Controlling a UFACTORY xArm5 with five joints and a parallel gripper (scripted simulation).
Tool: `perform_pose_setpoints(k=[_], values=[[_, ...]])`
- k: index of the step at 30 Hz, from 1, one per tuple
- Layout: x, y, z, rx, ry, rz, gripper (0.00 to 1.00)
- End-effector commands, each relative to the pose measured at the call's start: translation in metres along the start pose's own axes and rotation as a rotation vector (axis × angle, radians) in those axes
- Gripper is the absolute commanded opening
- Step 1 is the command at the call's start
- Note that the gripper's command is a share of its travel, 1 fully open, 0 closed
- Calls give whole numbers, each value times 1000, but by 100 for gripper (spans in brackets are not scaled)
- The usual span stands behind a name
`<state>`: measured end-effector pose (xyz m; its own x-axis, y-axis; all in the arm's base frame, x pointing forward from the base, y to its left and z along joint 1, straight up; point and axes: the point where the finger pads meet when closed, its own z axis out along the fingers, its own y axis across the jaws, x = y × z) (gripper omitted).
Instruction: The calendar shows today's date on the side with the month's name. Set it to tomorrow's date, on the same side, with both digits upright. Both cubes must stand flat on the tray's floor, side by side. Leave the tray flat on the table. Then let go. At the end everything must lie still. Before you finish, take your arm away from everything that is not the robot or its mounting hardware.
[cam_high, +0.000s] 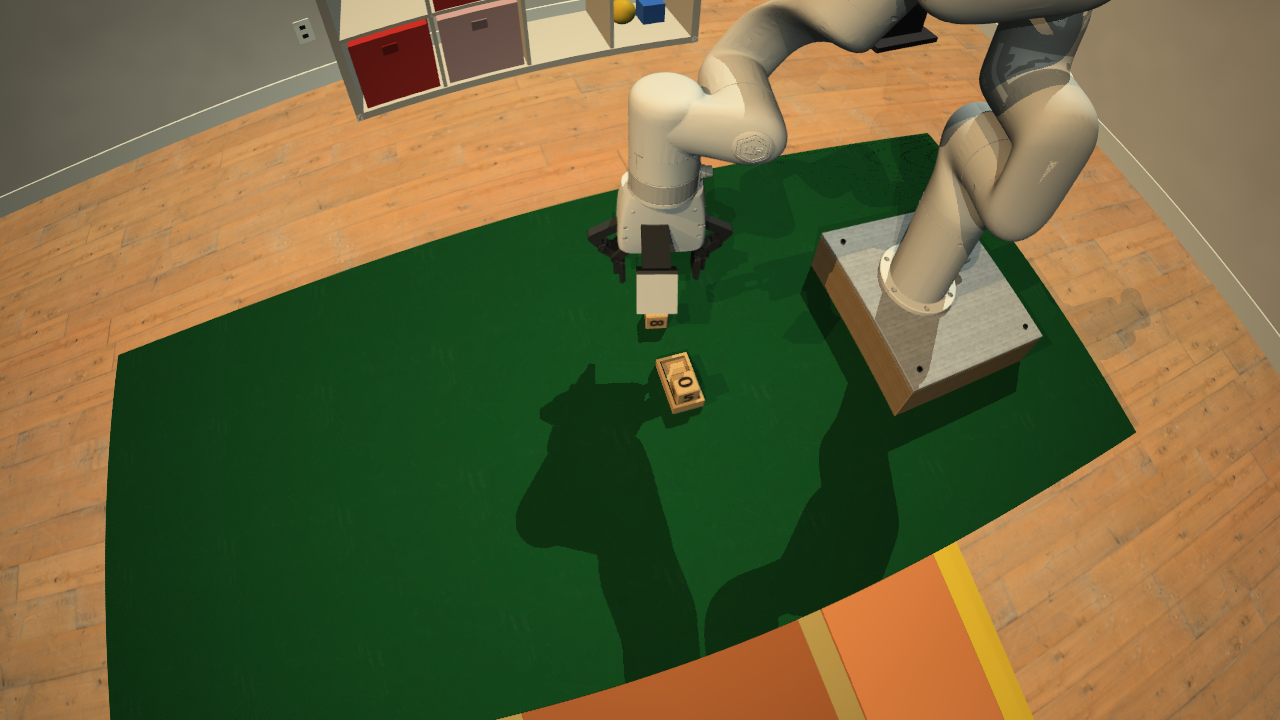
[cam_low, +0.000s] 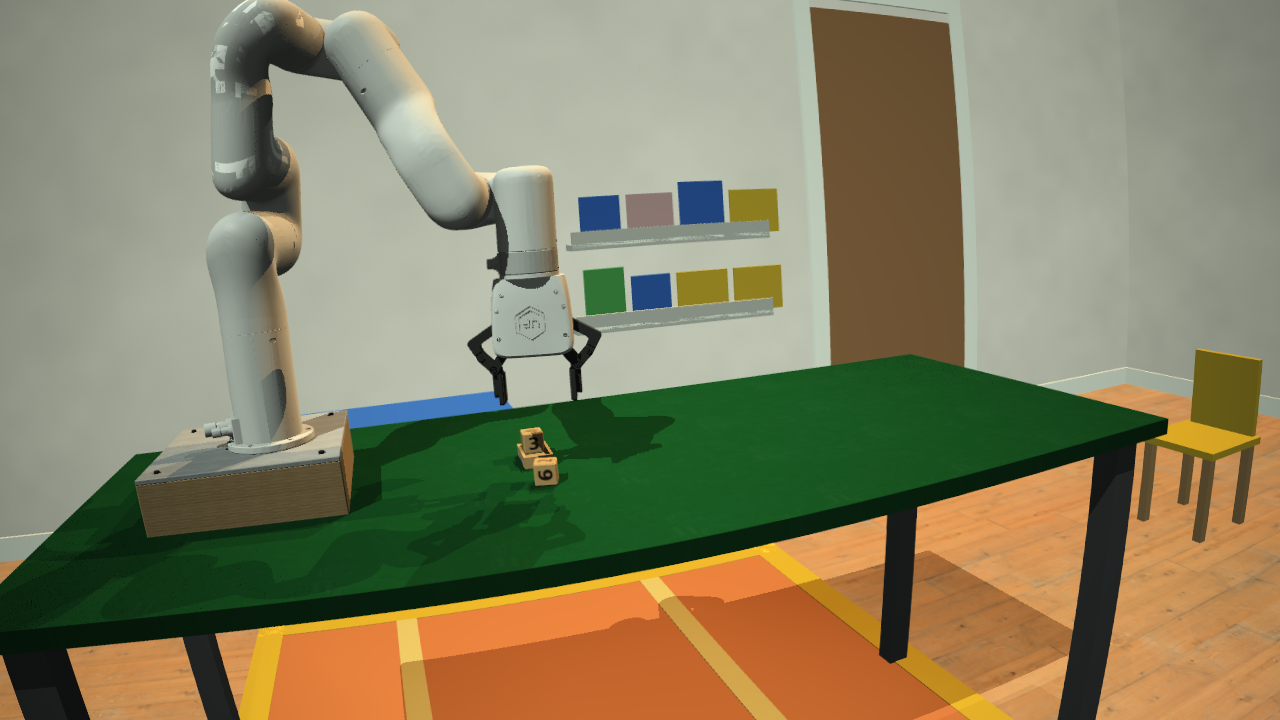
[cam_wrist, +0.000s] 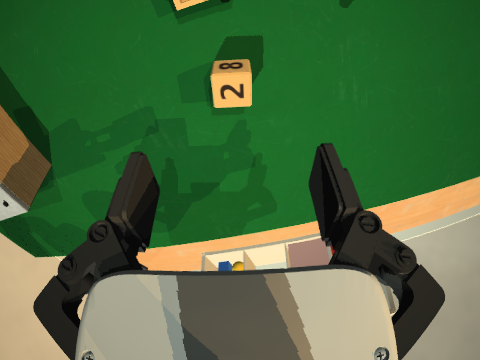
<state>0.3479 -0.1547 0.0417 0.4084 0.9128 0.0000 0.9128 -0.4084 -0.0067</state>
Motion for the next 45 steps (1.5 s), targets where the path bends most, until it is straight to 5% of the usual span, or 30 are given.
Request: perform_pose_setpoints(k=[1, 45], values=[[0, 1, -1, -3, 0, -9, 100], [1, 0, 7, -3, -2, -1049, 100]])
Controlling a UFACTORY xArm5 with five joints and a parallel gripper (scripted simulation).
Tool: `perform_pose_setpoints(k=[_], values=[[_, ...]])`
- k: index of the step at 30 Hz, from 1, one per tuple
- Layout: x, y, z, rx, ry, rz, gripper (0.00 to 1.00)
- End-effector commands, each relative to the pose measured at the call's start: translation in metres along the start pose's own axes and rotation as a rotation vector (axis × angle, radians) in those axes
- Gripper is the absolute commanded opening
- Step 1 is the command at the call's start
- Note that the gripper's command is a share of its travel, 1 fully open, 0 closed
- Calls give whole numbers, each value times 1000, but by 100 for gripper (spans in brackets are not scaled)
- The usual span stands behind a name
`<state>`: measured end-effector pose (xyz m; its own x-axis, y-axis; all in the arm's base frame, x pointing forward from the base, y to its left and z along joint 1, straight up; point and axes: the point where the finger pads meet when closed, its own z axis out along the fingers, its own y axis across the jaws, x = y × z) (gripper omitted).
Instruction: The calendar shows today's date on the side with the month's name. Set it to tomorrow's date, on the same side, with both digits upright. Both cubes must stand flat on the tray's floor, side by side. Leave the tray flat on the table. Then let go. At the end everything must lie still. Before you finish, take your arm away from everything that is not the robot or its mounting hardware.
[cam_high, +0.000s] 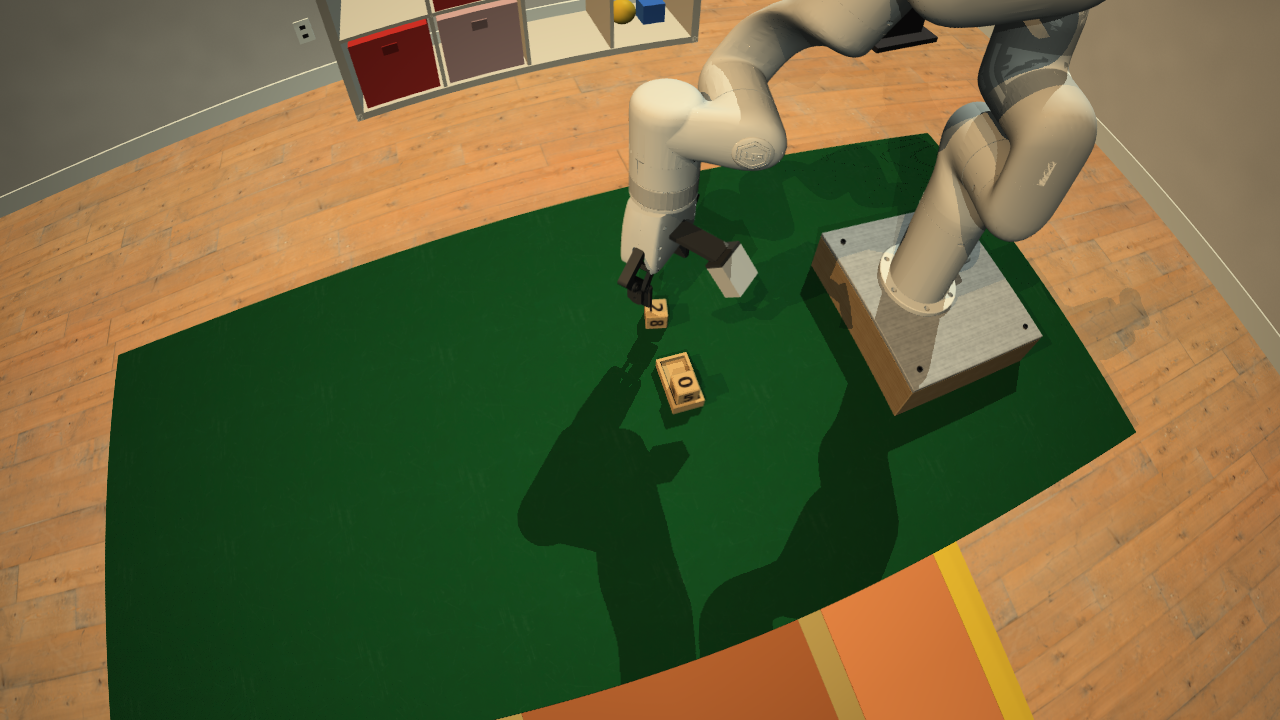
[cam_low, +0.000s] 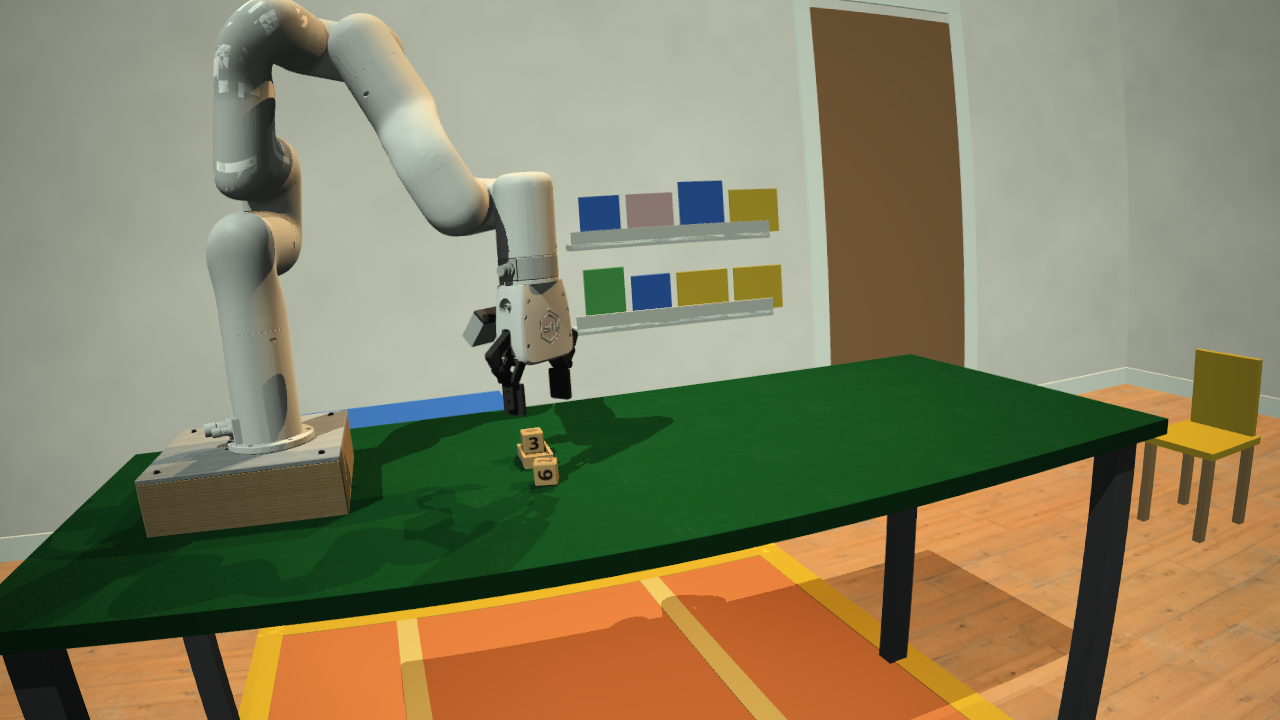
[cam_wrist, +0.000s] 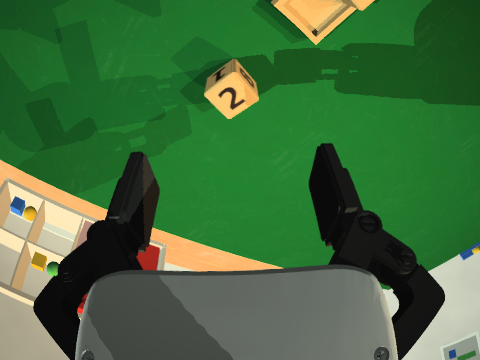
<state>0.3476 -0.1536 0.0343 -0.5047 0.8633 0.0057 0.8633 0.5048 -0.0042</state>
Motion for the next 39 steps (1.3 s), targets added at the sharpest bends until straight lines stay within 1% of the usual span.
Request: perform_pose_setpoints(k=[1, 2, 3, 8, 9, 10, 14, 17, 21, 25, 26, 39], values=[[-1, 1, 0, -2, -3, -124, 100], [-1, 1, 0, -2, -3, -196, 100], [-1, 1, 0, -2, -3, -199, 100], [-1, 1, 2, -2, -3, -333, 100], [-1, 1, 2, -2, -3, -336, 100], [-1, 1, 2, -2, -3, -383, 100], [0, 1, 3, -1, -3, -482, 100], [0, 1, 3, -1, -3, -494, 100], [0, 1, 4, -1, -3, -603, 100], [0, 1, 4, -1, -3, -623, 100], [0, 1, 4, -1, -3, -623, 47], [0, 1, 4, -1, -3, -623, 47]])
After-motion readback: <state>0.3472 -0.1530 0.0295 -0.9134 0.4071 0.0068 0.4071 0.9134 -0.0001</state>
